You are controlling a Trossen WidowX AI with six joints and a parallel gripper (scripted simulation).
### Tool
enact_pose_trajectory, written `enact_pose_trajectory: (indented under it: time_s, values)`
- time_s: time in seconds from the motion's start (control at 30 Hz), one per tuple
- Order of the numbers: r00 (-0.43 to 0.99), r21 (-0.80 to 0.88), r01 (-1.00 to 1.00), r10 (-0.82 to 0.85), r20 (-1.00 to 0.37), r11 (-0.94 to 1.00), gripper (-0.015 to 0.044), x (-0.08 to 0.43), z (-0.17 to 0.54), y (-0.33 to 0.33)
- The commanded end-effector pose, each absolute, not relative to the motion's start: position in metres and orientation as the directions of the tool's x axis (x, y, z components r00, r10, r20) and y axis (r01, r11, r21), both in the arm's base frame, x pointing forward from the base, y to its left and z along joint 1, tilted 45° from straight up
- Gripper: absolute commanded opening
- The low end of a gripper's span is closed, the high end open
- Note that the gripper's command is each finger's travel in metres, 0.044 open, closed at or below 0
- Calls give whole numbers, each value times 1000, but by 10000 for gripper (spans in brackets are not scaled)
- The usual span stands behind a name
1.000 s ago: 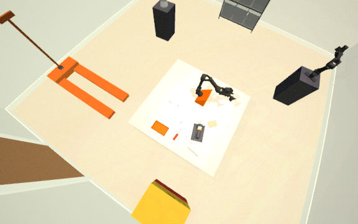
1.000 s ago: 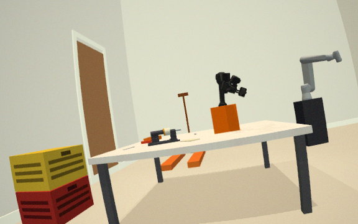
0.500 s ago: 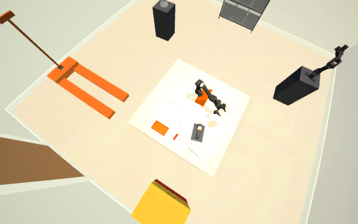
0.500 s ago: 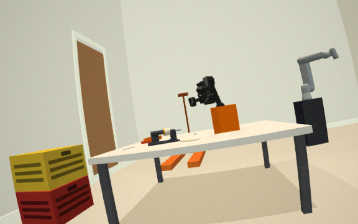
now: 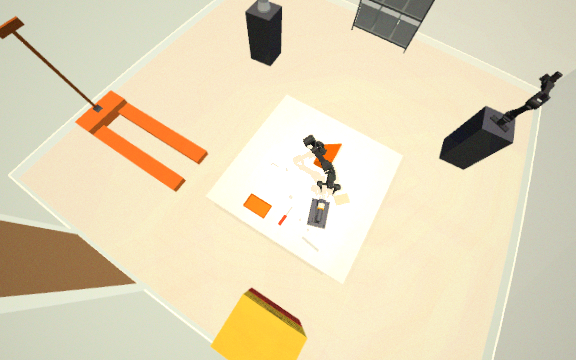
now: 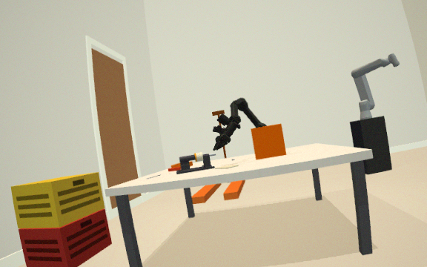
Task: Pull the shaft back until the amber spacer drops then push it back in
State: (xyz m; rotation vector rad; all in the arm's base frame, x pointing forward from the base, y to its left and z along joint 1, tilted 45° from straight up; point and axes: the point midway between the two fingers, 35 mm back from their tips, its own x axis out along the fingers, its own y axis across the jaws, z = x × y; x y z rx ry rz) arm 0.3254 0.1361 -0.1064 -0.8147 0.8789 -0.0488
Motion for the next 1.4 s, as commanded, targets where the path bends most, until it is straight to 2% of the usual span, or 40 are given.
enact_pose_trajectory:
  time_s: [0.0, 1.37]
  values:
    - [654, -677, -220, -409, -636, 702, 440, 327, -101, 119]
    - [654, -677, -220, -409, -637, 702, 440, 320, -97, 116]
